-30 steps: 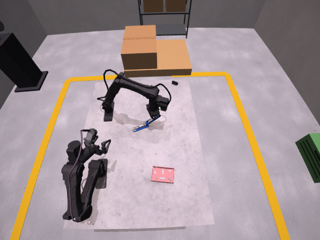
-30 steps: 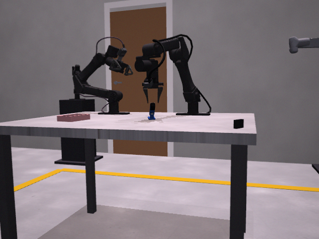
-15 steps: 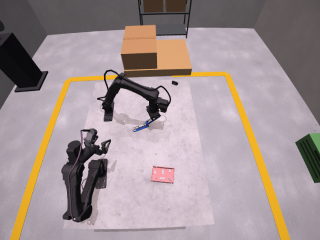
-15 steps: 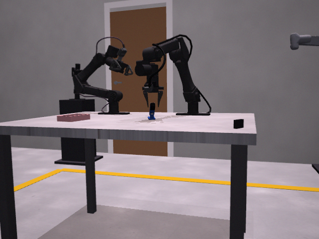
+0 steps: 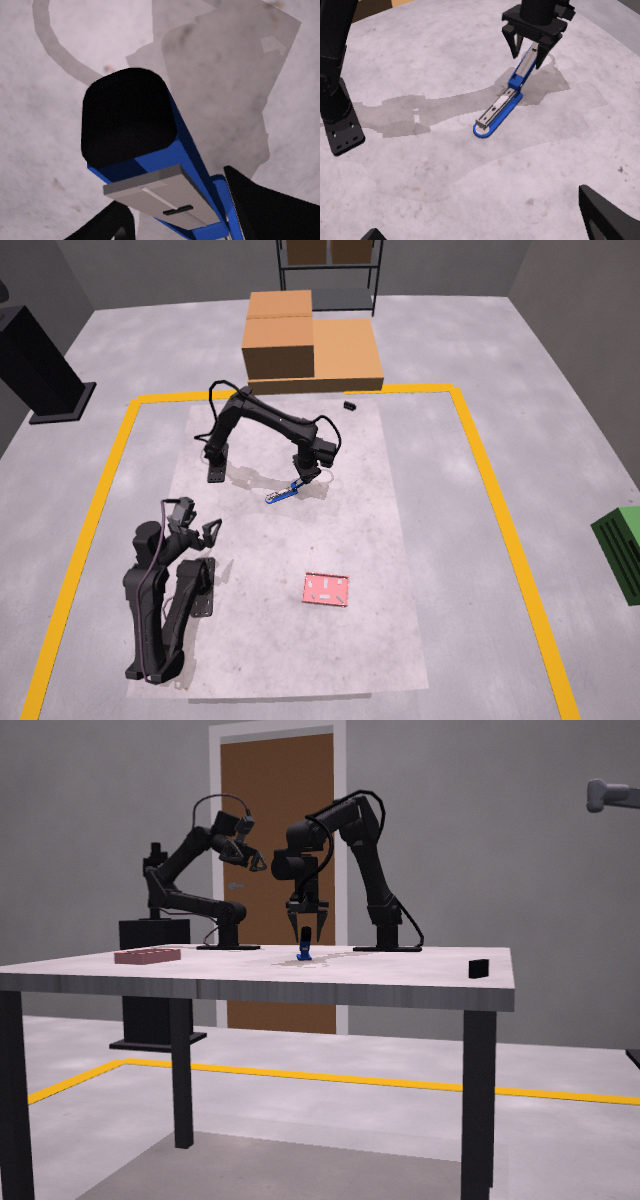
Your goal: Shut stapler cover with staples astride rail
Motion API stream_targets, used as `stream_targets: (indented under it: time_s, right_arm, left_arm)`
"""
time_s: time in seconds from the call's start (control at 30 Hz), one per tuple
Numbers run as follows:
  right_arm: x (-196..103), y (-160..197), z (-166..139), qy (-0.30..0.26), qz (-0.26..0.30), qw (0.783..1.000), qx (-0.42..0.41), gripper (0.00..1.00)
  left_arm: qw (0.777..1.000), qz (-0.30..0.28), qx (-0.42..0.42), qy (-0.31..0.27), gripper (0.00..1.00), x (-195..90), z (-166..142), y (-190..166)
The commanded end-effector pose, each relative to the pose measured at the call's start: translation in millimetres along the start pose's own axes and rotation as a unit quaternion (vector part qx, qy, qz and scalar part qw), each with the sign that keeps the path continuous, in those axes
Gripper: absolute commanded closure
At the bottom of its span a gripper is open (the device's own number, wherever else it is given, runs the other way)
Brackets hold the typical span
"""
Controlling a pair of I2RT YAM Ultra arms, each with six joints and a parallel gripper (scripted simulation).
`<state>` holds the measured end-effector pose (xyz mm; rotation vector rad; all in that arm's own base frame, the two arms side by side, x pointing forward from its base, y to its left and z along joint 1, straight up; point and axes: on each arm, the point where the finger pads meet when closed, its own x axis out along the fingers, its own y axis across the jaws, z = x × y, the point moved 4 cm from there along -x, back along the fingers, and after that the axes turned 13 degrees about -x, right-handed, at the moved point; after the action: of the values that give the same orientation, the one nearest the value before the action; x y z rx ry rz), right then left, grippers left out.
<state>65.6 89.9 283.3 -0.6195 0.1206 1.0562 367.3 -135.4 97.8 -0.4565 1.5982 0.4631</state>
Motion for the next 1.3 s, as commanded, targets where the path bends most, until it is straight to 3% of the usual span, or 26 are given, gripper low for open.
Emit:
stream_targets:
  time_s: [0.0,0.27,0.3,0.97,1.03,1.27]
  right_arm:
    - [-0.8,-0.9,0.6,-0.005,-0.001,1.0,0.005,0.0]
    - [-0.8,-0.9,0.6,-0.005,-0.001,1.0,0.005,0.0]
    - [-0.8,-0.9,0.6,-0.005,-0.001,1.0,0.005,0.0]
    - [-0.8,-0.9,0.6,-0.005,-0.001,1.0,0.005,0.0]
    - [-0.8,-0.9,0.6,-0.005,-0.001,1.0,0.005,0.0]
    - [-0.8,-0.9,0.6,-0.005,-0.001,1.0,0.005,0.0]
  left_arm:
    - [1.0,-0.012,0.0,-0.006,0.5,0.0,-1.0,-3.7]
    - [1.0,-0.012,0.0,-0.006,0.5,0.0,-1.0,-3.7]
    - [1.0,-0.012,0.0,-0.006,0.58,0.0,-1.0,-3.7]
    - [1.0,-0.01,0.0,-0.007,0.81,-2.9,0.5,-2.4]
    - [1.0,-0.01,0.0,-0.007,1.0,-3.0,1.5,-2.7]
    - [0.999,-0.02,-0.001,-0.049,1.0,-6.9,-4.5,-2.4]
